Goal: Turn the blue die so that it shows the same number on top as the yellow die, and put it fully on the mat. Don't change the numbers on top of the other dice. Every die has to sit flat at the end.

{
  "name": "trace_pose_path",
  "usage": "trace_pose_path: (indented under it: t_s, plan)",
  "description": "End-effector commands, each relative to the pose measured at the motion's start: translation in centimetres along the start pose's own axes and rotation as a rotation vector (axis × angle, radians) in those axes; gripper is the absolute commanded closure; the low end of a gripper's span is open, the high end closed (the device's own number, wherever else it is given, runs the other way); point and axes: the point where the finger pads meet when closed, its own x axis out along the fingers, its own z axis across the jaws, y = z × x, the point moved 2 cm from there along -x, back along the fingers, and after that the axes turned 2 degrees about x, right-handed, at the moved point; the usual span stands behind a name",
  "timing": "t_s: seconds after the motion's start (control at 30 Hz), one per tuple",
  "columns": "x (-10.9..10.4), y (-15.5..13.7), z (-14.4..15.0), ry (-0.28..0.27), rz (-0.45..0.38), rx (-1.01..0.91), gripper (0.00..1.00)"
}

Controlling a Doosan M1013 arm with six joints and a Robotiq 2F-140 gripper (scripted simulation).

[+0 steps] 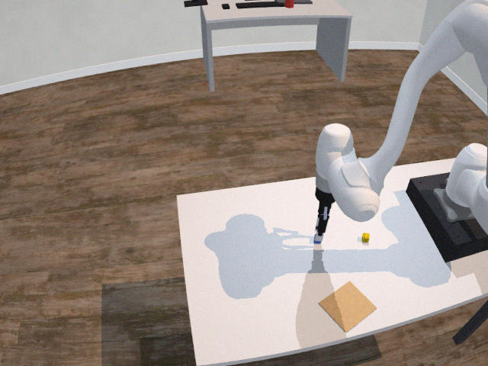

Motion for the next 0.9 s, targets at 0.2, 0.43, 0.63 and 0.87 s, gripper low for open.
trace_pose_path:
  t_s: [0.2,0.43,0.63,0.87]
  plan:
    - [0.18,0.01,-0.25,0.004,0.000,0.003,0.68]
    - [0.18,0.01,-0.34,0.004,0.000,0.003,0.68]
    - [0.18,0.02,-0.51,0.004,0.000,0.003,0.68]
    - [0.18,0.02,-0.52,0.004,0.000,0.003,0.68]
